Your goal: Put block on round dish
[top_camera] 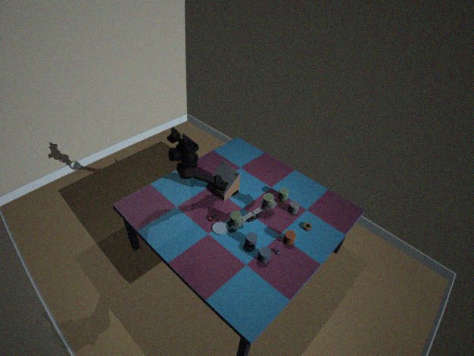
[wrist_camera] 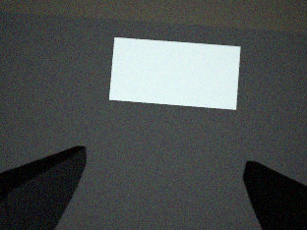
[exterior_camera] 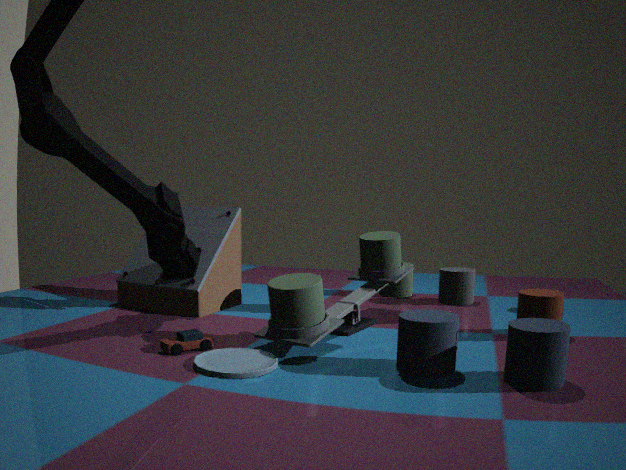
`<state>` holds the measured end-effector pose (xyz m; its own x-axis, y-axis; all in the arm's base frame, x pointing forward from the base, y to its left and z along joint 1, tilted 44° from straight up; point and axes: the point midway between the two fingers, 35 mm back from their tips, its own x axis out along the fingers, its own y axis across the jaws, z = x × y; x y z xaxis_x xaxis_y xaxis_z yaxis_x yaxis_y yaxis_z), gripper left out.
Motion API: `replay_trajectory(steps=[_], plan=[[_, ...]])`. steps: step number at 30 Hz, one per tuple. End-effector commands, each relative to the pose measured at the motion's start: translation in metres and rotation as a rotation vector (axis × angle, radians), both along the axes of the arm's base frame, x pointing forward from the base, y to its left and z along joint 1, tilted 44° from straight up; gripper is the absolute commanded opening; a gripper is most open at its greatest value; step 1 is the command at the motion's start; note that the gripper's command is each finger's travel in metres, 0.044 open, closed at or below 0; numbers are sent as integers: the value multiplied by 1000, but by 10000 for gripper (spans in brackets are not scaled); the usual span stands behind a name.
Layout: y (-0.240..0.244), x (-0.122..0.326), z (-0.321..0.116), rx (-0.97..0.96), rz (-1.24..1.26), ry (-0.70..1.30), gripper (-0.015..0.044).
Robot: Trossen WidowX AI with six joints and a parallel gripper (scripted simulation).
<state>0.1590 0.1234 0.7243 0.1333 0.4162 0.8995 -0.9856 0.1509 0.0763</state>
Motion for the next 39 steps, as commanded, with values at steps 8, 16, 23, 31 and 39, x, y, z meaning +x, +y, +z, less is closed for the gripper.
replay_trajectory(steps=[8,16,23,31,39], plan=[[14,35,-21,-1,35,165,440],[41,90,-60,-23,57,416,440],[68,137,-108,-56,53,652,440],[96,178,-174,-108,21,916,440],[120,204,-250,-178,-45,1170,440]])
